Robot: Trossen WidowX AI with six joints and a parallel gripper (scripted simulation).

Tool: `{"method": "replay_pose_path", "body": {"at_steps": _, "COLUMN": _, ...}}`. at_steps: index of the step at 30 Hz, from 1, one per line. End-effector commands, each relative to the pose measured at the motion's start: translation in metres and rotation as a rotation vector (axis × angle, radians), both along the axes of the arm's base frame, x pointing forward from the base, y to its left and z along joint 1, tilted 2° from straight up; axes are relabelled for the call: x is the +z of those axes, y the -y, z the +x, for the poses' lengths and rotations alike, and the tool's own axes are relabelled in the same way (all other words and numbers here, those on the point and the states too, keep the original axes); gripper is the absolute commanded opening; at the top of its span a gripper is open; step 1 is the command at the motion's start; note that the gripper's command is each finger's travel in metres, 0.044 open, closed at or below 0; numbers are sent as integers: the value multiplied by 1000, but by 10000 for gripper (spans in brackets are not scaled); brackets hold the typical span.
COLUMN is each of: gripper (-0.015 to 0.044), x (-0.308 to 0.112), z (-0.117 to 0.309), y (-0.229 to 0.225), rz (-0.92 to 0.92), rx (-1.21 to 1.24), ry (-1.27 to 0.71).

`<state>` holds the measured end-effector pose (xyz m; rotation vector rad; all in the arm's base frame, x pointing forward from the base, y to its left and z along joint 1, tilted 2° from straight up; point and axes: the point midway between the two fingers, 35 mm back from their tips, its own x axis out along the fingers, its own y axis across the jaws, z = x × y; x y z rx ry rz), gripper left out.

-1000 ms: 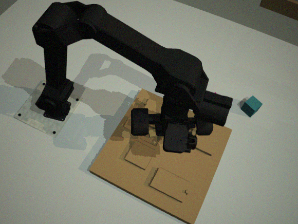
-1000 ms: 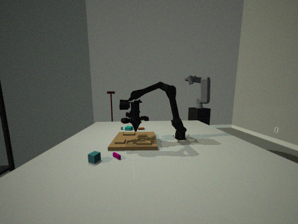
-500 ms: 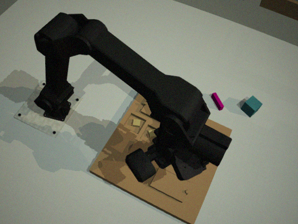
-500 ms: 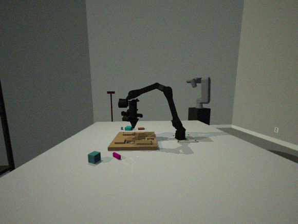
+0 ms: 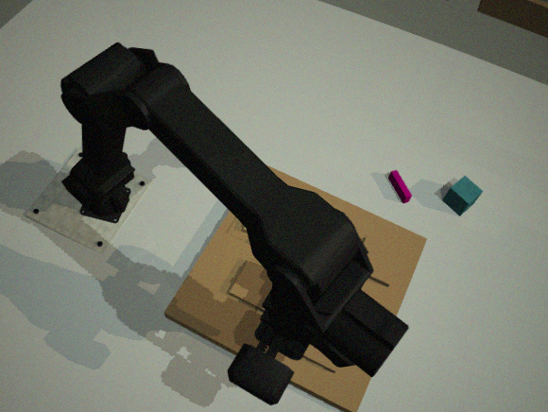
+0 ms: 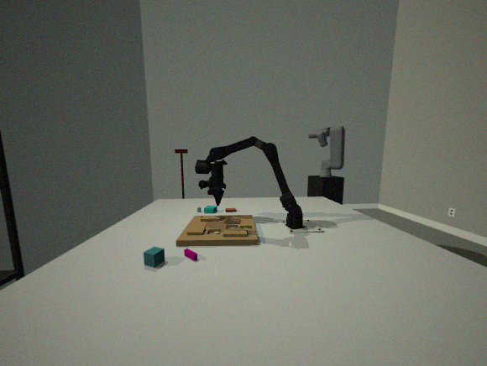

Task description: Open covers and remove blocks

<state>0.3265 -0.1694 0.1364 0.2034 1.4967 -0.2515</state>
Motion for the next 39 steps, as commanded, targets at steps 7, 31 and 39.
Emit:
{"method": "replay_pose_path", "body": {"at_steps": 7, "gripper": 0, "x": 1, "z": 1, "y": 2, "rz": 2, "rx": 44, "ry": 1}}
{"method": "replay_pose_path", "body": {"at_steps": 31, "gripper": 0, "x": -6, "z": 2, "y": 2, "rz": 2, "rx": 44, "ry": 1}}
{"method": "replay_pose_path", "body": {"at_steps": 39, "gripper": 0, "x": -14, "z": 2, "y": 3, "rz": 2, "rx": 44, "ry": 1}}
